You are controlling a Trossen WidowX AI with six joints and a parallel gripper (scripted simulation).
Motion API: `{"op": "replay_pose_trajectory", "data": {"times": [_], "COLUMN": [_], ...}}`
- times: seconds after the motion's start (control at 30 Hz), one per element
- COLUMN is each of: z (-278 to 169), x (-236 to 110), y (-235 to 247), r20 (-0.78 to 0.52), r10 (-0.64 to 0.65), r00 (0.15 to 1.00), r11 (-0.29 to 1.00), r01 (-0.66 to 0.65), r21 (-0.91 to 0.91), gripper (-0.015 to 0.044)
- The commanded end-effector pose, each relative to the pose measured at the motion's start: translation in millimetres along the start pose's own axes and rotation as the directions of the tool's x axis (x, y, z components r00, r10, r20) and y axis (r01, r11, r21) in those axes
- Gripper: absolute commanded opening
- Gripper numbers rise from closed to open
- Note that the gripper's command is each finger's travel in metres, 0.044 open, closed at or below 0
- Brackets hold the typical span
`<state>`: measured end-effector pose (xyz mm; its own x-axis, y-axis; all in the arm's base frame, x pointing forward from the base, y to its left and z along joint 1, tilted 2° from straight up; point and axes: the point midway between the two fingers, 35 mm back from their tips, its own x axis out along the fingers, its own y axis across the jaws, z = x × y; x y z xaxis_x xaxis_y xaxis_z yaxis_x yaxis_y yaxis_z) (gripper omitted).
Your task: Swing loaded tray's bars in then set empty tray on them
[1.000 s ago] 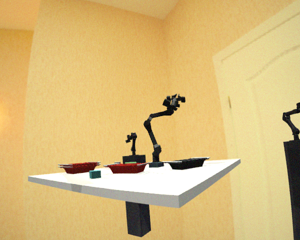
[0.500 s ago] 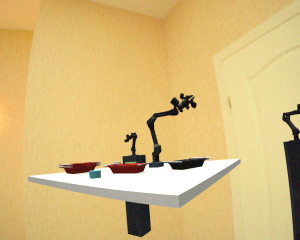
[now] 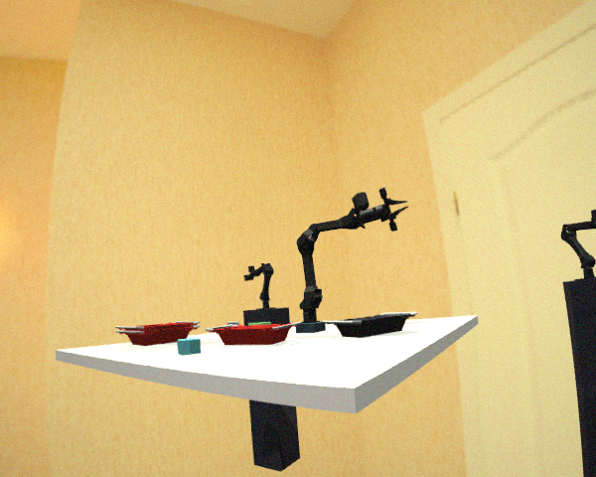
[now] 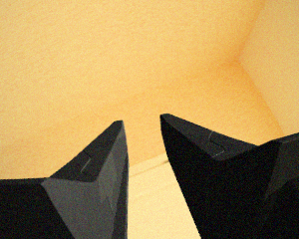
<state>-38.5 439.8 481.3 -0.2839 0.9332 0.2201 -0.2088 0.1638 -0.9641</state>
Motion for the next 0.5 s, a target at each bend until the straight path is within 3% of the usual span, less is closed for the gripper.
{"op": "replay_pose_trajectory", "data": {"times": [0.0,0.23,0.47], "z": [-58,-135,-215], "x": [-3,-26,-72], "y": [26,53,88], "r20": [-0.146,-0.335,-0.508], "r10": [0.106,0.219,0.366], "r00": [0.984,0.917,0.780], "r11": [0.986,0.942,0.851], "r01": [-0.084,-0.109,-0.060], "r21": [0.147,0.317,0.522], "gripper": [0.0085,0.0085,0.0085]}}
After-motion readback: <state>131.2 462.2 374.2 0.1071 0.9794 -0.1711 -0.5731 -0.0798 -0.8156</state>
